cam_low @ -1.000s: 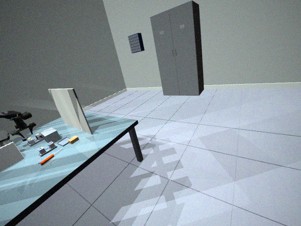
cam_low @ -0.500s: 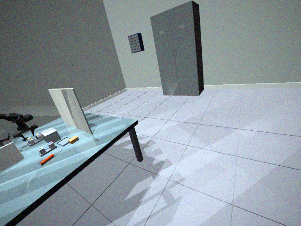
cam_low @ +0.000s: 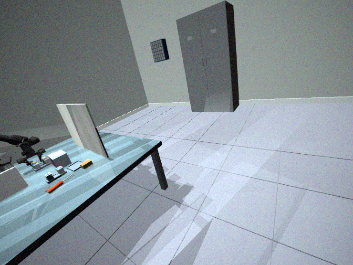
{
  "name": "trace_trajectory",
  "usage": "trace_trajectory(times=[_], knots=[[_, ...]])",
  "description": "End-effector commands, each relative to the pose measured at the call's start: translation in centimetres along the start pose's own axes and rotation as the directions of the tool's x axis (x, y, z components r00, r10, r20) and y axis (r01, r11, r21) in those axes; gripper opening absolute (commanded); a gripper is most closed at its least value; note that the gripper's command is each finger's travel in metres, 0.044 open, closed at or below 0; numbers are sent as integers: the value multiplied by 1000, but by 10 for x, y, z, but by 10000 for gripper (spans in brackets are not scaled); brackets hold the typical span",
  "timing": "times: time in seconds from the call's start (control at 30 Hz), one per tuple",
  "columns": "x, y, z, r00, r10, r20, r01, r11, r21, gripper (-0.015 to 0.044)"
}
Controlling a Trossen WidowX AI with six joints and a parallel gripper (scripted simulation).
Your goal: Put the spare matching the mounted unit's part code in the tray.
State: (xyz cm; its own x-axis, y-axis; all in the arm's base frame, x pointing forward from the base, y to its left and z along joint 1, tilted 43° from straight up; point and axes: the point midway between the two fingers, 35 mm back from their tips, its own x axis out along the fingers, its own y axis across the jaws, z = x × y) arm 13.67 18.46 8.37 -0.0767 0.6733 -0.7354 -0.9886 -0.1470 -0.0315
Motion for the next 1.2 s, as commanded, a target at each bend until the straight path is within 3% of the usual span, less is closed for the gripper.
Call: trace_trajectory(times=[0.0, 0.8, 0.97, 1.17], knots=[[7, 2, -2, 1000, 6, -4, -5, 1000, 7, 300], [28, 7, 0, 1000, 5, 6, -5, 1000, 9, 300], [27, 6, 1, 1000, 5, 9, -5, 1000, 4, 169], [27, 6, 1, 1000, 5, 9, -5, 1000, 4, 129]])
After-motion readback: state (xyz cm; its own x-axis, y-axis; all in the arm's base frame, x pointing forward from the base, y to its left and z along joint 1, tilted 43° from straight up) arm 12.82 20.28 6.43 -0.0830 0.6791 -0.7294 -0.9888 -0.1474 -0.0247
